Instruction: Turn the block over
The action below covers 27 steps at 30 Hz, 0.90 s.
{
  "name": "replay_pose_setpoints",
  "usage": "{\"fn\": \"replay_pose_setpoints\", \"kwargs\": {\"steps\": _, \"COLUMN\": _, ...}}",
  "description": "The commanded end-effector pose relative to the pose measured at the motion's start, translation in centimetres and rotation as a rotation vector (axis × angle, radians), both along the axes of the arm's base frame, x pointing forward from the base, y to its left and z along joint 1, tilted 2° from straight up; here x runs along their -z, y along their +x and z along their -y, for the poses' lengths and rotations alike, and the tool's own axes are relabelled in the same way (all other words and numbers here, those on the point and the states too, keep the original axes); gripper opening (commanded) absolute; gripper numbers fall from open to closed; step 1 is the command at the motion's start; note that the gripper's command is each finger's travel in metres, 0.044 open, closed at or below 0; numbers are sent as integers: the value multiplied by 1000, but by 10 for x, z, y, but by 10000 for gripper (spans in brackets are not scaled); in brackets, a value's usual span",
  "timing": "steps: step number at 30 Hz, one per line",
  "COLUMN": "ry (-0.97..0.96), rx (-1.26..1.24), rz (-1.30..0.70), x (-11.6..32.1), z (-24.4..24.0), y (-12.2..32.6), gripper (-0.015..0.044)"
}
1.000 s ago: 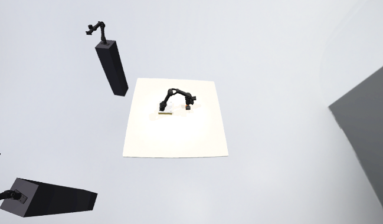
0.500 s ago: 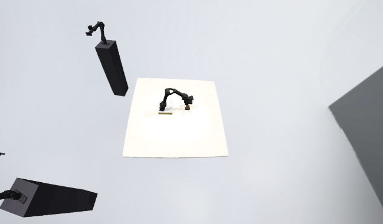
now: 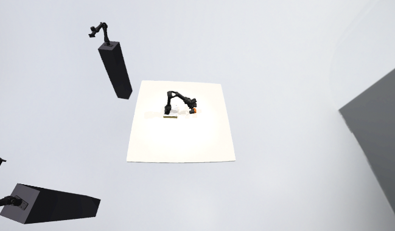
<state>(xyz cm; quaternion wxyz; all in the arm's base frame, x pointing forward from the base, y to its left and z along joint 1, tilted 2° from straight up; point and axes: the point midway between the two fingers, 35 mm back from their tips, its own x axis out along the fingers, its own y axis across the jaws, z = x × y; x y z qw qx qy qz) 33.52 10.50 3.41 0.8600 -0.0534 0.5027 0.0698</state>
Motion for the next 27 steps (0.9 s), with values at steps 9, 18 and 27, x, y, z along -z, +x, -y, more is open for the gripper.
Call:
{"fn": "replay_pose_setpoints", "kwargs": {"steps": 9, "ry": 20, "rx": -1, "rz": 125, "x": 11, "z": -3, "y": 9, "gripper": 0}}
{"fn": "replay_pose_setpoints", "kwargs": {"steps": 18, "ry": 42, "rx": -6, "rz": 257, "x": 26, "z": -4, "y": 14, "gripper": 0}}
{"fn": "replay_pose_setpoints", "kwargs": {"steps": 27, "ry": 69, "rx": -7, "rz": 388, "x": 31, "z": -3, "y": 11, "gripper": 0}}
